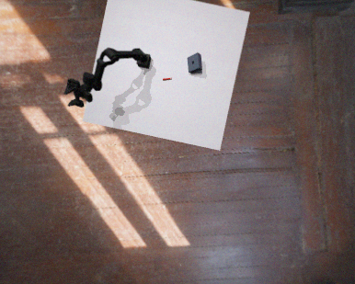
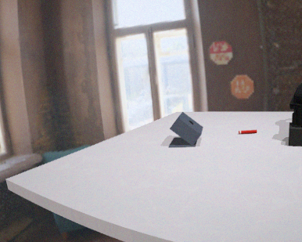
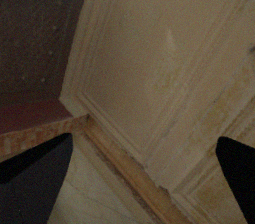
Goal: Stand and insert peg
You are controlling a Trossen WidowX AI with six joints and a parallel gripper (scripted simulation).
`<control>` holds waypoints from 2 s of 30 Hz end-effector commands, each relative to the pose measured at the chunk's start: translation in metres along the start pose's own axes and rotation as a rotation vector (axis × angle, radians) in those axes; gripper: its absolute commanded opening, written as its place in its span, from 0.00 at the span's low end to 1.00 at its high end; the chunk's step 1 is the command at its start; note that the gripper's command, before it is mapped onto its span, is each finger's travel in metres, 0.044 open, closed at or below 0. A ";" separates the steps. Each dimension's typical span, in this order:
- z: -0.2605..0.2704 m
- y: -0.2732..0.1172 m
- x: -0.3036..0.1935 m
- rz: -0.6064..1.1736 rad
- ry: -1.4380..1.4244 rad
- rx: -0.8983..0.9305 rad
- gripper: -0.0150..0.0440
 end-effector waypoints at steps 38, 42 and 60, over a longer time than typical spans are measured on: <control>0.105 -0.036 0.332 -0.052 0.779 0.959 1.00; 0.102 -0.058 0.370 -0.066 0.815 1.091 1.00; 0.044 -0.196 0.503 -0.144 0.779 1.720 1.00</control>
Point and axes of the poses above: the point midway between the two fingers, 35 mm back from their tips, its own y axis out along the fingers, its own z axis across the jaws, x = y × z, the point moved 6 cm from there along -y, back along the fingers, and after that the axes turned 7 degrees about y, right-handed, at the moved point
